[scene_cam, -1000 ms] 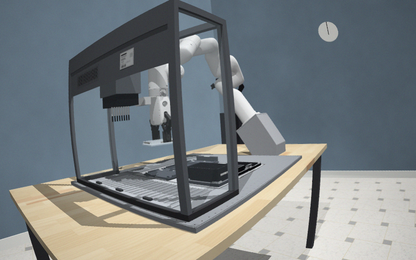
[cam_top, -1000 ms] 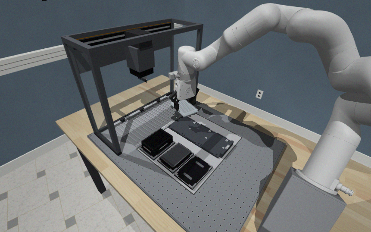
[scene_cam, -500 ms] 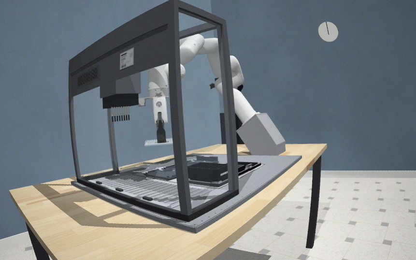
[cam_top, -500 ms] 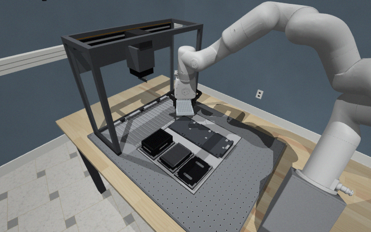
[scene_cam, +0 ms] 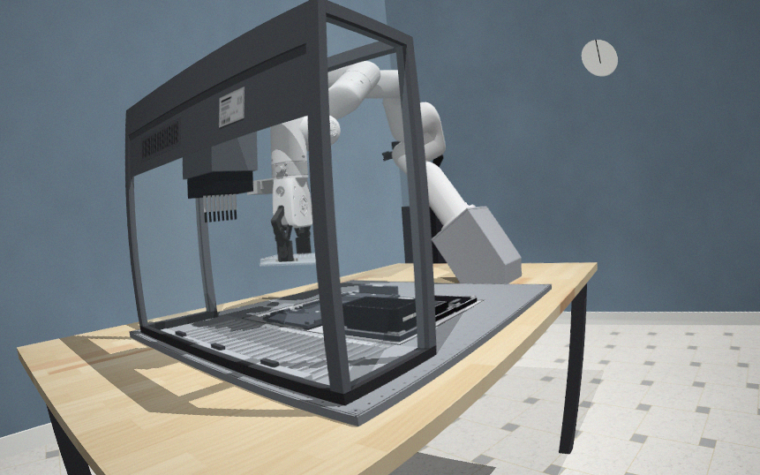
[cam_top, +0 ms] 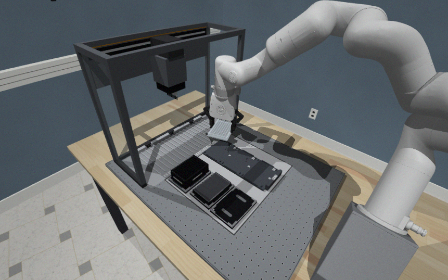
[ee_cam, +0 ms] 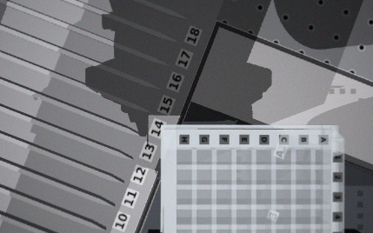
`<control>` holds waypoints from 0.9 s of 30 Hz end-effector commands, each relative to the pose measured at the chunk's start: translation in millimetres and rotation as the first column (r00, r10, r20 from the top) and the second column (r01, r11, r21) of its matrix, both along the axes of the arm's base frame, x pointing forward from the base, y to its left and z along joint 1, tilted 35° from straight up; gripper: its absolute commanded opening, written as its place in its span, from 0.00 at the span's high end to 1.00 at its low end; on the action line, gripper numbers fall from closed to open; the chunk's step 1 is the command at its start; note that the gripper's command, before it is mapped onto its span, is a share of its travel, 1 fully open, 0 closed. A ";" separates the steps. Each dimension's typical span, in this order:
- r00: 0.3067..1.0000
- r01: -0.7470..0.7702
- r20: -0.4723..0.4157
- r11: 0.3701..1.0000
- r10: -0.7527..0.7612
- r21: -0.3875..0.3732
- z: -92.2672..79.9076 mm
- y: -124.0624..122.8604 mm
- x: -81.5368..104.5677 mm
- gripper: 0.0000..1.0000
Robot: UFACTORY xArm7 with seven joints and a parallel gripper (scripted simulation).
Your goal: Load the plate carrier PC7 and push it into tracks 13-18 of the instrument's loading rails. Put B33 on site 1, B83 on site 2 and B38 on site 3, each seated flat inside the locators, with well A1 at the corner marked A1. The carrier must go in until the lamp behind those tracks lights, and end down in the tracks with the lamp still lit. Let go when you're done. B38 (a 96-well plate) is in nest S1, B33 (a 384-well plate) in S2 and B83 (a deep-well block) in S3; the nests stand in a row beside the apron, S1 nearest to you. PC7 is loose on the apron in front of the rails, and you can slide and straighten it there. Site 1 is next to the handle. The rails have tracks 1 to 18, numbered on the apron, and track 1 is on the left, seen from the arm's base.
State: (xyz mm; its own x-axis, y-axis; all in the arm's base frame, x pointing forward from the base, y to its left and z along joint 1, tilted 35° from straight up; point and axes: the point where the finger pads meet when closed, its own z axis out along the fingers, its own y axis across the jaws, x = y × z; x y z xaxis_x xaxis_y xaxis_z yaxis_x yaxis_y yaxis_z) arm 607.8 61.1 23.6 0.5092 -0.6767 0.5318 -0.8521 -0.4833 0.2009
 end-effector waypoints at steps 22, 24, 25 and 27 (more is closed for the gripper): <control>0.936 0.284 0.194 0.956 -0.293 0.072 1.6 1.8 1.2 1.00; 0.936 0.284 0.194 0.956 -0.293 0.072 1.6 1.8 1.2 1.00; 0.936 0.284 0.194 0.956 -0.293 0.072 1.6 1.8 1.2 1.00; 0.936 0.284 0.194 0.956 -0.292 0.072 1.6 1.8 1.2 1.00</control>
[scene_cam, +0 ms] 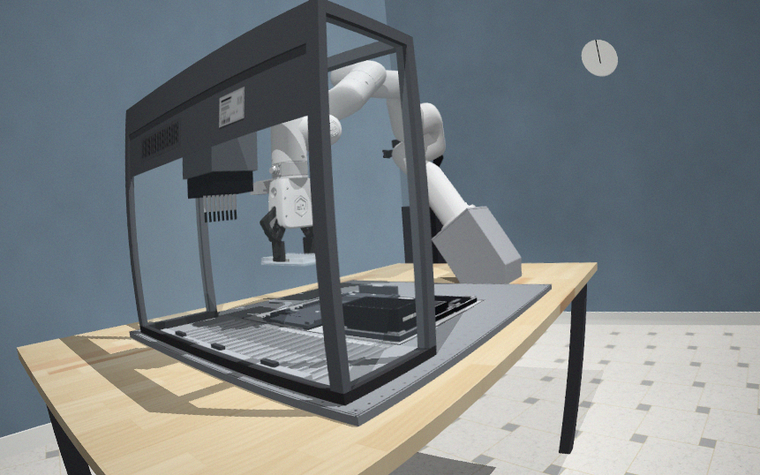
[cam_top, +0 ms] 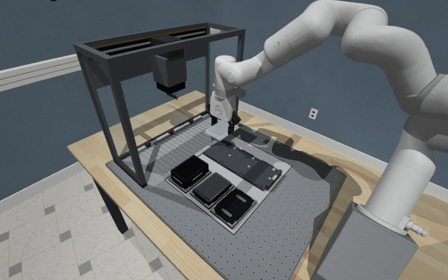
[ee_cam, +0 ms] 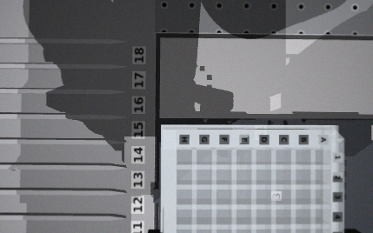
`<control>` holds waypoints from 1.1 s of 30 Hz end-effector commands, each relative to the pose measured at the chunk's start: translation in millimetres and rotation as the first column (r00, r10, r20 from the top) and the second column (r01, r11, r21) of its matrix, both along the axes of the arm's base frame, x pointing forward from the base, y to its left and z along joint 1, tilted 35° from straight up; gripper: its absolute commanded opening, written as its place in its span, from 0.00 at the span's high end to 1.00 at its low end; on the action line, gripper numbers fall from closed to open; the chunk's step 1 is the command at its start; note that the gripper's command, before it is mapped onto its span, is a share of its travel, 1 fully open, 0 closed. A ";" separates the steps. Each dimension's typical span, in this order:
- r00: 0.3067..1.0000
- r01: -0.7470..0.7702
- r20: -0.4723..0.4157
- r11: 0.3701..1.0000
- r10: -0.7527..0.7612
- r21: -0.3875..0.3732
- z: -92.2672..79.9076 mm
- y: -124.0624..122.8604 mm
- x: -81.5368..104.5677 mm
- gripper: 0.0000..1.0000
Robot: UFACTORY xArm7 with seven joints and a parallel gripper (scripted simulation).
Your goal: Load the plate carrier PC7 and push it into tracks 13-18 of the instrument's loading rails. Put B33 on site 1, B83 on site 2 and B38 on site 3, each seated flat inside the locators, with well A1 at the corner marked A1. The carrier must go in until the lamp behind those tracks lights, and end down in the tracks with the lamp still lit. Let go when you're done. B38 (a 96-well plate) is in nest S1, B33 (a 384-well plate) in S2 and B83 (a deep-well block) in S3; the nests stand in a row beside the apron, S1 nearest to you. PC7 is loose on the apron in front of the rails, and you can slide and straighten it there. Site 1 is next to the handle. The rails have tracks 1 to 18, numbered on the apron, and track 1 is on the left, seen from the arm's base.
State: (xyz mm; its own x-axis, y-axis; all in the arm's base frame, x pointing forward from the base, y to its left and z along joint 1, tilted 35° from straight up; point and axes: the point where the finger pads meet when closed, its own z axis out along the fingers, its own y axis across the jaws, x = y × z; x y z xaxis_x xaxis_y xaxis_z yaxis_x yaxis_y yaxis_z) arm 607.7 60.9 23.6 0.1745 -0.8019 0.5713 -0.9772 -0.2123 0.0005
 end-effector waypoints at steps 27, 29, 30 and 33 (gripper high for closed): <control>1.000 -0.003 0.004 1.000 0.003 0.002 -27.1 -17.6 5.6 1.00; 1.000 -0.003 0.004 1.000 0.003 0.002 -29.8 -19.4 6.0 1.00; 1.000 -0.003 0.004 1.000 0.003 0.002 -31.2 -20.4 6.2 1.00; 1.000 -0.003 0.004 1.000 0.003 0.002 -35.3 -23.2 6.8 1.00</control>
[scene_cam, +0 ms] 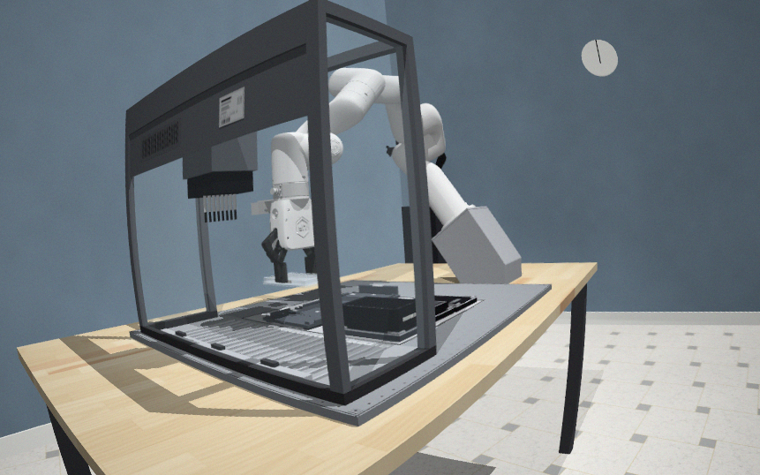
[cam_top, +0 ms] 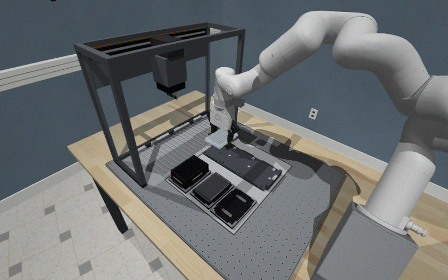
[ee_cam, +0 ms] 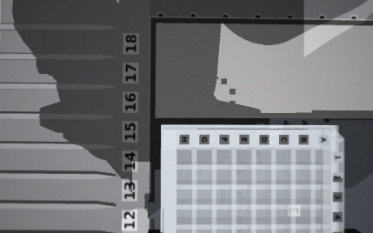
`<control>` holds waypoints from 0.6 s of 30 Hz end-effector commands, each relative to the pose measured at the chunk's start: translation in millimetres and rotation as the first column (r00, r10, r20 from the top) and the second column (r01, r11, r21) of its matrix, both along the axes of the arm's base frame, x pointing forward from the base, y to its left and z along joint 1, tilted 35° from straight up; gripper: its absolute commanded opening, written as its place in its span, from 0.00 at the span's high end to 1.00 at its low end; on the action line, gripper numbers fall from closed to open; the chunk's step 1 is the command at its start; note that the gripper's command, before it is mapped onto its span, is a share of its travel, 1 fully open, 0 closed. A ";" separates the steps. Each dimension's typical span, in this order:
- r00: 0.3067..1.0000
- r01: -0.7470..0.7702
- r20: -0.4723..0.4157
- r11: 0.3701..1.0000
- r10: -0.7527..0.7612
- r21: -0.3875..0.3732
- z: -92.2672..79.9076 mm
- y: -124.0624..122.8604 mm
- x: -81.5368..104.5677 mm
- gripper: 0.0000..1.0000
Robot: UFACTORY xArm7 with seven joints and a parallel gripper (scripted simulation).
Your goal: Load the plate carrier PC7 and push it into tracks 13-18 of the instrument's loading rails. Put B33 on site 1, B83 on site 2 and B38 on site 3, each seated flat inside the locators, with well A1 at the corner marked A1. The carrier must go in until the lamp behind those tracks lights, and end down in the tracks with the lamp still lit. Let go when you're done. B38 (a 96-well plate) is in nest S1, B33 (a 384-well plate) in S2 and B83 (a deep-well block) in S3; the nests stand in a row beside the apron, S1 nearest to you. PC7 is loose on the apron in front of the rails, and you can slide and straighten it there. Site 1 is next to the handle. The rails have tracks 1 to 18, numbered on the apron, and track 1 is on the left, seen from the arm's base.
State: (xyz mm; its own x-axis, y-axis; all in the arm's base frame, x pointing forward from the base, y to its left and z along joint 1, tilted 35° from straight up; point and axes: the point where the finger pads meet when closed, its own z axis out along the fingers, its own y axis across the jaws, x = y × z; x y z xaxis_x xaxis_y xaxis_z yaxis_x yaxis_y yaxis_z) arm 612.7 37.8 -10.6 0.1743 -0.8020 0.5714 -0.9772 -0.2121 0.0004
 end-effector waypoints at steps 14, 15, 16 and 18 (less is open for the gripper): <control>1.000 -0.003 0.004 1.000 0.003 0.002 -17.5 -11.1 4.4 1.00; 1.000 -0.003 0.004 1.000 0.003 0.002 -18.9 -12.0 4.6 1.00; 1.000 -0.003 0.004 1.000 0.003 0.002 -20.3 -13.0 4.8 1.00; 1.000 -0.003 0.004 1.000 0.003 0.002 -23.0 -14.8 5.2 1.00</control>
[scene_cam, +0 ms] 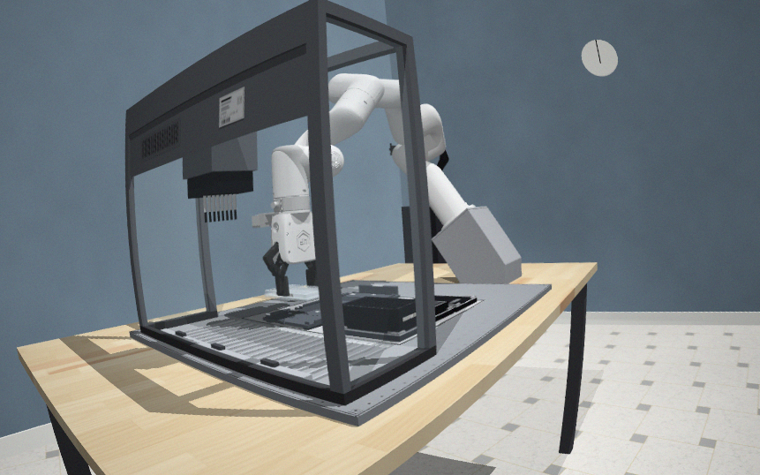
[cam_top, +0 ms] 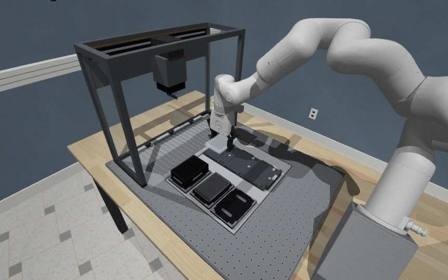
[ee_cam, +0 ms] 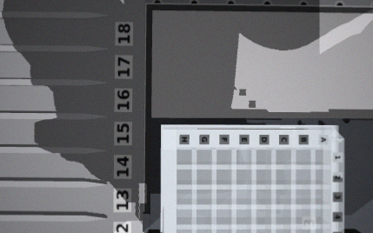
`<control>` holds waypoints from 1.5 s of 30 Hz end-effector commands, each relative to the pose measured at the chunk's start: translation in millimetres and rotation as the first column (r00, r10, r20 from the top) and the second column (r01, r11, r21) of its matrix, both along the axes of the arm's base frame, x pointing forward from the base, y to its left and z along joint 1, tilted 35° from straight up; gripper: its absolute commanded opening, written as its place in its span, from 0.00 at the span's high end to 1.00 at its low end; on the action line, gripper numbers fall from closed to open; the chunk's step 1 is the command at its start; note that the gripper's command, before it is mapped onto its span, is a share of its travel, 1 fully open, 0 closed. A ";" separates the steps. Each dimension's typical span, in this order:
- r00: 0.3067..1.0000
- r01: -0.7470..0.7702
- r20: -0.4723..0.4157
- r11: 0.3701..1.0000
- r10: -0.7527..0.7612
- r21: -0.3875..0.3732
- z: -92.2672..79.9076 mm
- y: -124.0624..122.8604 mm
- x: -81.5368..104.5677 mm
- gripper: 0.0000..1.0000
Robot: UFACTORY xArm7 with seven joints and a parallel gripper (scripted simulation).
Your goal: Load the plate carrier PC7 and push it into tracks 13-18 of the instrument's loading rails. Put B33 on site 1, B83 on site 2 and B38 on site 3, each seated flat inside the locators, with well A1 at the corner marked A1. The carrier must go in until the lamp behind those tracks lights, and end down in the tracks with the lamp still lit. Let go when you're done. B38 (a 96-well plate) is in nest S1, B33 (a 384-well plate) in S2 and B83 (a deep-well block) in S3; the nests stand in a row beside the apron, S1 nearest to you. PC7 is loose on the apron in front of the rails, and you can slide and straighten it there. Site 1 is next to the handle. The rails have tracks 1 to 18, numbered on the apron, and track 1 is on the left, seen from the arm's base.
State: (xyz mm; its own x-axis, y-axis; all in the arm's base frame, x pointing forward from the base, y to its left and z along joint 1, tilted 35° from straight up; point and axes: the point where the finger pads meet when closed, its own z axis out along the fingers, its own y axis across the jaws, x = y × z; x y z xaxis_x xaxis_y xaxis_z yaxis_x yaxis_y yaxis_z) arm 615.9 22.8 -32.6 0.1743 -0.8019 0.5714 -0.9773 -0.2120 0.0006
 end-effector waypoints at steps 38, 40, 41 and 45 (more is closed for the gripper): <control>1.000 -0.003 0.004 1.000 0.003 0.002 -23.0 -14.8 5.3 1.00; 1.000 -0.003 0.004 1.000 0.003 0.002 -24.1 -15.5 5.5 1.00; 1.000 -0.003 0.004 1.000 0.003 0.002 -24.7 -15.9 5.6 1.00; 1.000 -0.003 0.004 1.000 0.003 0.002 -25.8 -16.6 5.7 1.00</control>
